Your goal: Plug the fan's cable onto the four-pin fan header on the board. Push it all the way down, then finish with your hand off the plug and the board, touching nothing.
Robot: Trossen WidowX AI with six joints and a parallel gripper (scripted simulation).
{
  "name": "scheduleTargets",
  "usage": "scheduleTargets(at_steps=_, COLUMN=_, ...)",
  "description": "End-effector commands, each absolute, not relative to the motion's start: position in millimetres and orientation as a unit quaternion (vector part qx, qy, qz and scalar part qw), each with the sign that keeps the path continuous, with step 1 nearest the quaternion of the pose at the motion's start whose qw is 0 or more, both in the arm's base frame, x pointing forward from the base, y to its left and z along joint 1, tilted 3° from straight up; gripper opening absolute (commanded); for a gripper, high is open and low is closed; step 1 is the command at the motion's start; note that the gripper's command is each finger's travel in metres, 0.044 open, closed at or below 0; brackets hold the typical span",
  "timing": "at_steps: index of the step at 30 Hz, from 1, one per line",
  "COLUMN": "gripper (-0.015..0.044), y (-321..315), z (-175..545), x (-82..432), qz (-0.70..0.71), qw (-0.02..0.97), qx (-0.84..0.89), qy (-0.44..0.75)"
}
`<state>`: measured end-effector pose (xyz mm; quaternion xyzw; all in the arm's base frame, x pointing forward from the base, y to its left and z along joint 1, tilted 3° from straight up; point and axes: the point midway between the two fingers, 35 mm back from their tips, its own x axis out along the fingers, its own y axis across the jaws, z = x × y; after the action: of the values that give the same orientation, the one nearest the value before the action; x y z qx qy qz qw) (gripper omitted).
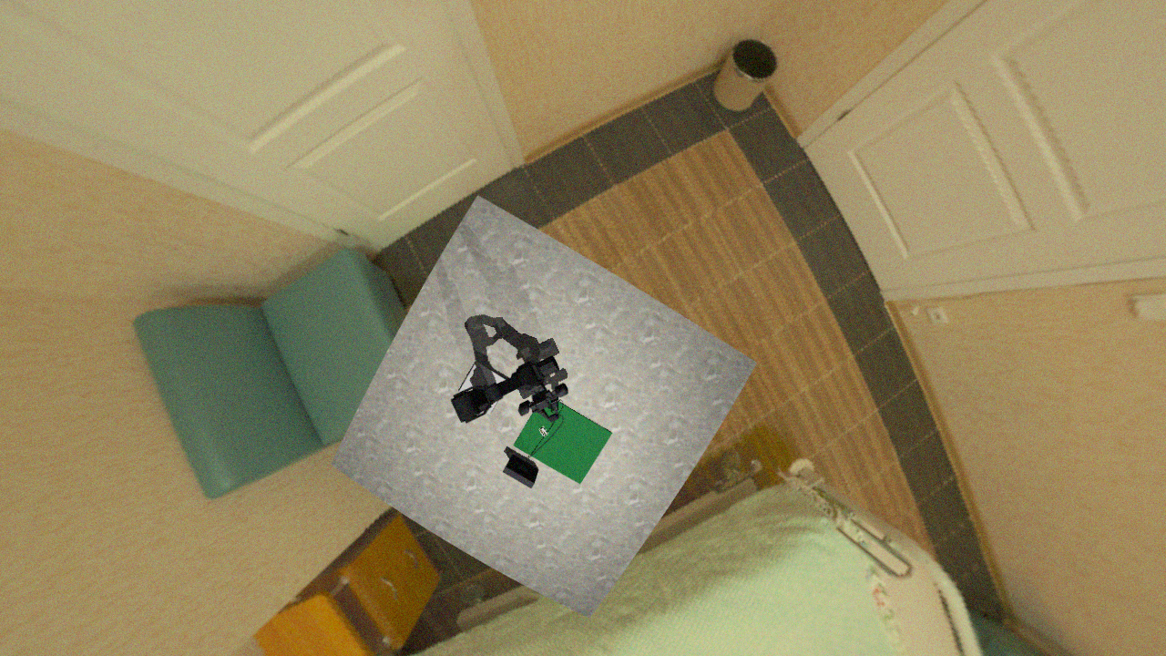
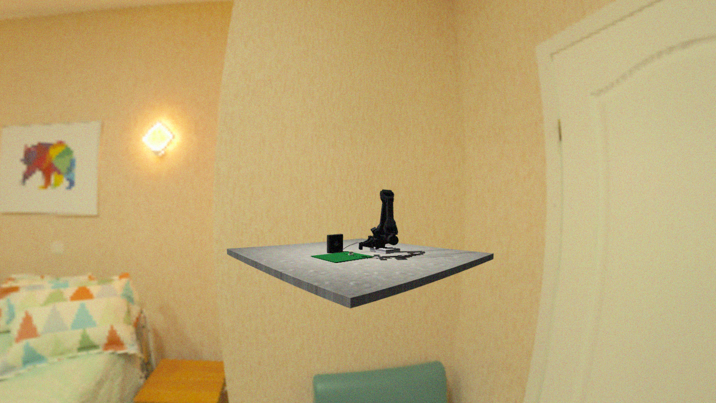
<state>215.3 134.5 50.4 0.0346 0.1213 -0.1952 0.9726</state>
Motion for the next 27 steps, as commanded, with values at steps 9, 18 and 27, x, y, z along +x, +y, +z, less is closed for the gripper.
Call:
scheduleTargets(at_steps=9, gripper=0.0000, y=135, z=39, x=215, qz=-0.195, qw=0.973, qx=0.034, qy=0.121)
scheduleTargets(at_steps=18, gripper=0.0000, y=135, z=31, x=214, qz=-0.195, qw=0.973, qx=0.034, qy=0.121)
scheduleTargets(at_steps=27, gripper=0.0000, y=135, z=22, x=214, qz=-0.195, qw=0.973, qx=0.034, qy=0.121)
